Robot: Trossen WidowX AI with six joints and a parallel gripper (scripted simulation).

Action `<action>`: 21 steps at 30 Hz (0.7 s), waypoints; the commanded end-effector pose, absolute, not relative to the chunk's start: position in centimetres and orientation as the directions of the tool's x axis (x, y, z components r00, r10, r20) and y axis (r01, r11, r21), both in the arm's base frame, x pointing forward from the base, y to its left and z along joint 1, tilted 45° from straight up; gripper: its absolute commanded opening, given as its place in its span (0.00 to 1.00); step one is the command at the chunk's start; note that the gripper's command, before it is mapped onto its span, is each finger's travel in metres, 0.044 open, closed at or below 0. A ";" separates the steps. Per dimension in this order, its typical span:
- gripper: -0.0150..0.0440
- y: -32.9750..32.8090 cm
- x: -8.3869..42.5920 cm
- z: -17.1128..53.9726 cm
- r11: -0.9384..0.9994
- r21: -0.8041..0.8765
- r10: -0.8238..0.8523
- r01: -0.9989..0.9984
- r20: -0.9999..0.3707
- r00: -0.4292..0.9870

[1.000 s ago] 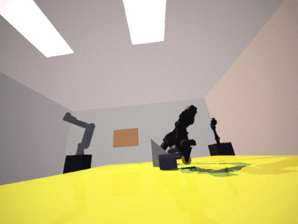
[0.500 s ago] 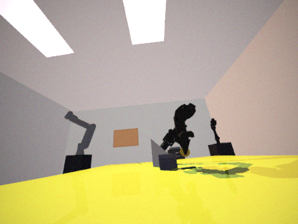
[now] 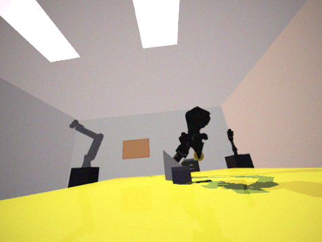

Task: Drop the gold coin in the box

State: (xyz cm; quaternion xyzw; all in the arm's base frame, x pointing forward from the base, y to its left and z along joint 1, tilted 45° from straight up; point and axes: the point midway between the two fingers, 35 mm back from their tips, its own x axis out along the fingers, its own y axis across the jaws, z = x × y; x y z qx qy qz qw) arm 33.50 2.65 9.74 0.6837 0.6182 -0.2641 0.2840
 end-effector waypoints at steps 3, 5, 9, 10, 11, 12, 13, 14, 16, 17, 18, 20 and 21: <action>0.25 2.4 33.4 10.1 -0.032 0.102 0.695 0.994 -0.712 0.095; 0.25 2.4 33.5 10.1 0.018 0.150 0.695 0.989 -0.712 0.095; 0.25 2.4 33.5 10.1 0.117 0.243 0.695 0.963 -0.712 0.095; 0.25 2.4 33.5 10.1 0.142 0.266 0.695 0.954 -0.712 0.095; 0.25 2.4 33.5 10.0 0.166 0.288 0.695 0.943 -0.712 0.095; 0.25 2.4 33.5 10.0 0.190 0.310 0.695 0.932 -0.712 0.095; 0.25 2.4 33.6 10.0 0.214 0.331 0.695 0.919 -0.712 0.095; 0.25 2.4 33.6 10.0 0.237 0.353 0.695 0.905 -0.712 0.095; 0.25 2.4 33.6 10.0 0.284 0.394 0.695 0.874 -0.712 0.095; 0.25 2.4 33.6 10.0 0.307 0.414 0.695 0.857 -0.712 0.095; 0.25 2.4 33.6 10.0 0.329 0.433 0.695 0.839 -0.712 0.095; 0.25 2.3 33.7 10.0 0.372 0.470 0.695 0.800 -0.712 0.095; 0.25 2.3 33.7 10.0 0.393 0.488 0.695 0.779 -0.712 0.095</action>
